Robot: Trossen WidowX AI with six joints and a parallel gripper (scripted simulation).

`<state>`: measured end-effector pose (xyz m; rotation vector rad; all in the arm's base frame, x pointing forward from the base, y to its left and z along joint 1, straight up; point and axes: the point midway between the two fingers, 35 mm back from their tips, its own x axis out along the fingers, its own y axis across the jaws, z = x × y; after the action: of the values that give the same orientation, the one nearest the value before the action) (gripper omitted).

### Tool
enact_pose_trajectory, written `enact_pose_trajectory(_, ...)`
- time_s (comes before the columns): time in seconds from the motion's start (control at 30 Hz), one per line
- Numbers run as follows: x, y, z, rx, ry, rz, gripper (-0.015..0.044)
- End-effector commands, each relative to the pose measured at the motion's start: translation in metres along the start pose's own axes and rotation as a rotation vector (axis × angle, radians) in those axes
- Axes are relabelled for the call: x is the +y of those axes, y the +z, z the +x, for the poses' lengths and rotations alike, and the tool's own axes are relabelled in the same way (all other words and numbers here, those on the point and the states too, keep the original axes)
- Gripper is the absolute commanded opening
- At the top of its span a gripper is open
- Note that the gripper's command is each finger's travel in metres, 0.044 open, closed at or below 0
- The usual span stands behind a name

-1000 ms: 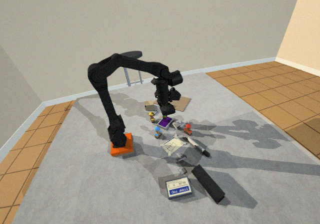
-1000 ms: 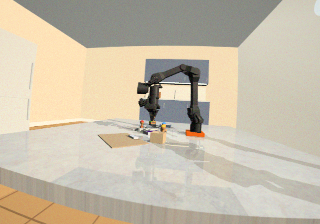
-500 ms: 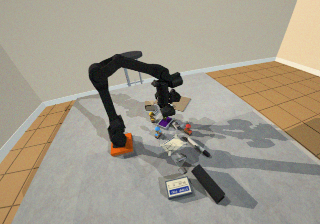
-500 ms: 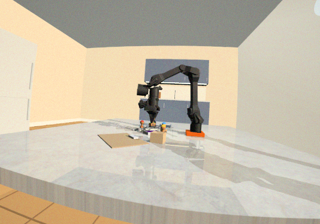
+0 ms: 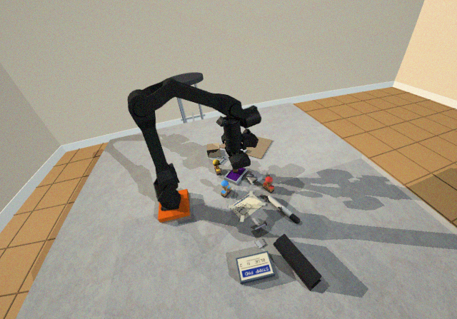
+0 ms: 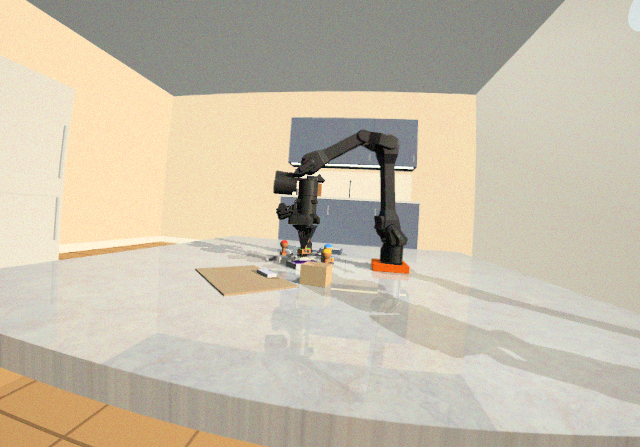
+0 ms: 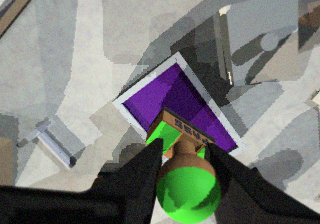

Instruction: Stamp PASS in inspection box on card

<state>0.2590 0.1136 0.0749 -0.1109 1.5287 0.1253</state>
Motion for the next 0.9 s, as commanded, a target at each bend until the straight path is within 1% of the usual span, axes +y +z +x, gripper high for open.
enact_pose_trajectory(0.0, 0.000, -0.002, 0.005, 0.008, -0.001, 0.001, 0.0000)
enact_pose_trajectory(0.53, -0.001, -0.003, 0.015, 0.009, -0.001, 0.000, 0.0000)
enact_pose_trajectory(0.87, -0.001, -0.003, 0.016, 0.009, -0.002, 0.000, 0.0000)
